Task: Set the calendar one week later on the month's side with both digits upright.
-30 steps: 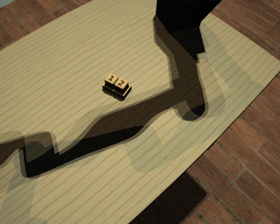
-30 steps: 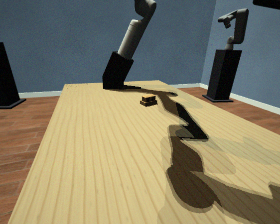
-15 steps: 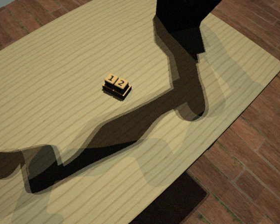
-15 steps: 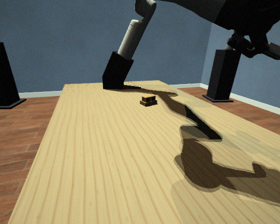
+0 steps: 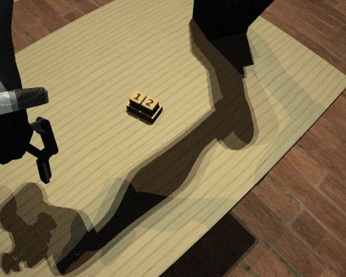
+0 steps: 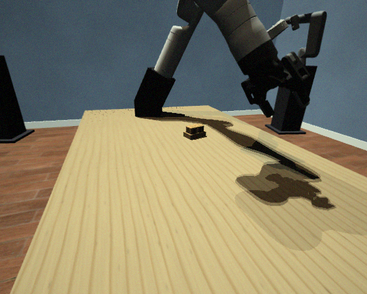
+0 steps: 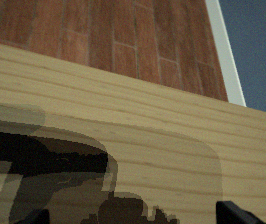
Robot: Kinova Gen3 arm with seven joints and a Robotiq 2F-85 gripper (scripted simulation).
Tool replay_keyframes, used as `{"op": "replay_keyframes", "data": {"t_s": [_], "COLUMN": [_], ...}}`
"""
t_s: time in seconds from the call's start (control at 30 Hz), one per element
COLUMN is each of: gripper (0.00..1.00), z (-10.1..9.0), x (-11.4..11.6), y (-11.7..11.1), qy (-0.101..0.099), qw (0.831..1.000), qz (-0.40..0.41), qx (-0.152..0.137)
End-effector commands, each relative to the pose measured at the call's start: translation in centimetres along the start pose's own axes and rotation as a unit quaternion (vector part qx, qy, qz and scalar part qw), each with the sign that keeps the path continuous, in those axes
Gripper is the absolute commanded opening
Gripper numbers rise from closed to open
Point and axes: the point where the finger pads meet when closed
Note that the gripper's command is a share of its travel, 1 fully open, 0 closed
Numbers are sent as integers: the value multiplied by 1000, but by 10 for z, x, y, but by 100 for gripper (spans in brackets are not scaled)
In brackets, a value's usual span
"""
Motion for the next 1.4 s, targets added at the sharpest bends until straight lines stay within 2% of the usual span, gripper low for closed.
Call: {"op": "replay_keyframes", "data": {"t_s": [0.0,0.27,0.33,0.5,0.63,0.83,1.37], "gripper": [100,100,100,100,100,100,100], "z": [-15,-69,-69,-105,-127,-147,-151], "x": [-40,-163,-163,-219,-250,-275,-280], "y": [-13,0,0,3,4,4,3], "qy": [-35,-139,-139,-186,-212,-233,-237], "qw": [999,981,981,965,955,946,944], "qz": [-15,-50,-50,-67,-77,-85,-87], "qx": [-34,-129,-129,-170,-191,-207,-211]}}
Point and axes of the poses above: the point where the finger pads meet when closed, its own z axis out along the fingers, its own x axis across the jaws, y = z × x, and after that the axes turned 3 degrees about z, right-handed
